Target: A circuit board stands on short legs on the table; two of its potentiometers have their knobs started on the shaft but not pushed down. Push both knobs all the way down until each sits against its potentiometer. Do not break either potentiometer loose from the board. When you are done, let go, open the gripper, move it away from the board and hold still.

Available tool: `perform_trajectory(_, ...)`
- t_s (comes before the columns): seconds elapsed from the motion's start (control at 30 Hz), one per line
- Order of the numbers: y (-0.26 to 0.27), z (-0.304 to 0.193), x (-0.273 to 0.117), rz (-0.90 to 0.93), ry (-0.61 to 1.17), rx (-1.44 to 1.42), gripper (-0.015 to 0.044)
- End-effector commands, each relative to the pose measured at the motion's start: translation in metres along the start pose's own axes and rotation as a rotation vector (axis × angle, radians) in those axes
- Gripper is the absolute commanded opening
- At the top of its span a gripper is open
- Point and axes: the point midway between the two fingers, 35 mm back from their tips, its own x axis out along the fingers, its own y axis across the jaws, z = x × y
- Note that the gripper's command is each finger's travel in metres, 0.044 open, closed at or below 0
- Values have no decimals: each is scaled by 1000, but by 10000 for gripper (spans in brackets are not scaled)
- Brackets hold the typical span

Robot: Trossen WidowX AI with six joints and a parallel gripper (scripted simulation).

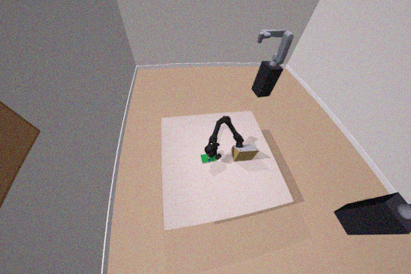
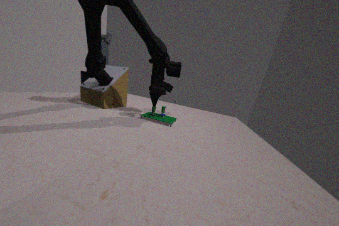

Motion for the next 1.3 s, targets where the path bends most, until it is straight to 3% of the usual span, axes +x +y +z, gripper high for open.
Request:
perform_trajectory(0.0, -2, 0, 12, 5, 14, 20, 0)
perform_trajectory(1.2, -2, 0, -20, 7, 13, 20, 0)
perform_trajectory(1.27, -1, -3, -14, 5, 24, 11, 53)
